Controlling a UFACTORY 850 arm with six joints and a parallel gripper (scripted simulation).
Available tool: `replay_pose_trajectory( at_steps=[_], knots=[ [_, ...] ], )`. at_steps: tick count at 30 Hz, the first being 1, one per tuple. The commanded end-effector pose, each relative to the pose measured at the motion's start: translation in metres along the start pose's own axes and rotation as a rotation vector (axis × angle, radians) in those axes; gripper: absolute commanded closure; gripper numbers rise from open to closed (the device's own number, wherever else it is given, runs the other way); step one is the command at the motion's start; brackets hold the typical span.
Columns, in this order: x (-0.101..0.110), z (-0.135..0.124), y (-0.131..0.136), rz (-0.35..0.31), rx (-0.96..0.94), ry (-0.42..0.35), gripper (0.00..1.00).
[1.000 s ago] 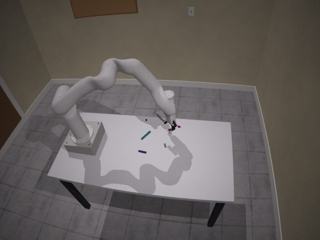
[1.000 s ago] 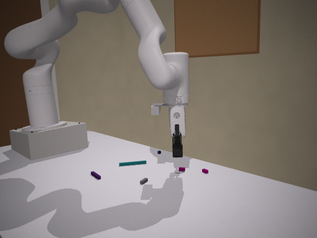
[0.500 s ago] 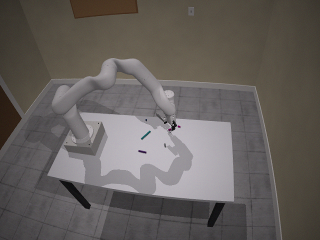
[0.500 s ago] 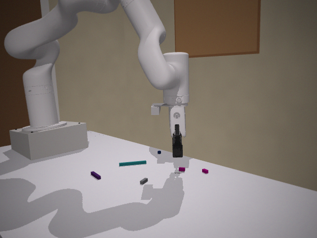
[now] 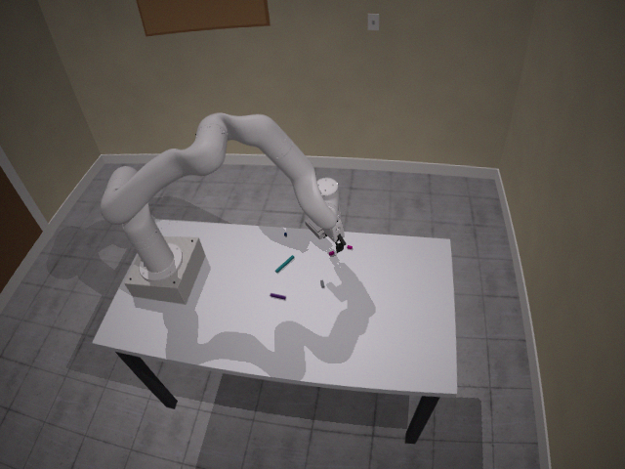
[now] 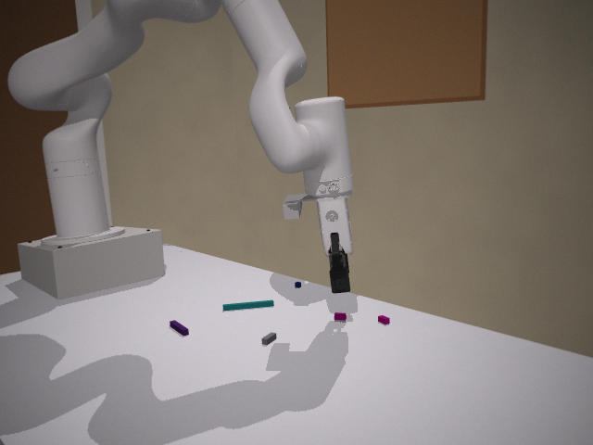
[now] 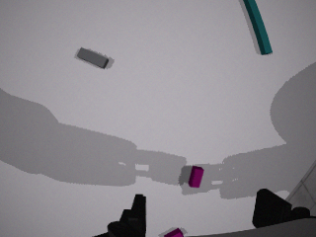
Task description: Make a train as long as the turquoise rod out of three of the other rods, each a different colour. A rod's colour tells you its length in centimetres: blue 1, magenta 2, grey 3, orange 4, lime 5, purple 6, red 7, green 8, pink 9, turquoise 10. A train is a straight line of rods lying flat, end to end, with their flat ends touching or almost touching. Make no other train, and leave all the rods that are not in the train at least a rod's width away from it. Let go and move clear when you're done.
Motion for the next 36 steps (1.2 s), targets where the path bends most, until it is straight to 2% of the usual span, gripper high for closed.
replay_pose_trajectory(
  at_steps=[1,5,10,11,13,17,21,25,28,30,33,36],
  knots=[
    [0.003,-0.013,0.0,-0.009,-0.027,-0.097,0.0],
    [0.007,-0.025,-0.007,0.012,-0.075,-0.196,0.0],
    [0.015,-0.03,-0.029,0.086,-0.162,-0.298,0.0],
    [0.017,-0.028,-0.035,0.106,-0.183,-0.311,0.0],
    [0.017,-0.028,-0.035,0.106,-0.183,-0.311,0.0],
    [0.023,-0.012,-0.058,0.192,-0.277,-0.327,0.0],
    [0.025,0.019,-0.075,0.266,-0.38,-0.286,0.0],
    [0.025,0.058,-0.079,0.301,-0.48,-0.203,0.0],
    [0.023,0.087,-0.073,0.295,-0.548,-0.13,0.0],
    [0.023,0.087,-0.073,0.295,-0.548,-0.13,0.0],
    [0.02,0.111,-0.062,0.267,-0.606,-0.062,0.0],
    [0.019,0.12,-0.055,0.25,-0.628,-0.036,0.0]
  ],
)
Point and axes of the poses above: the point where the finger pads meet when closed, its own x axis back along the fingers, its own y axis across the jaws, z = x × y, the point moved 1 cm from there along x, back along the fingers, and after that the axes turned 15 degrees about x, right-handed, at the moved point
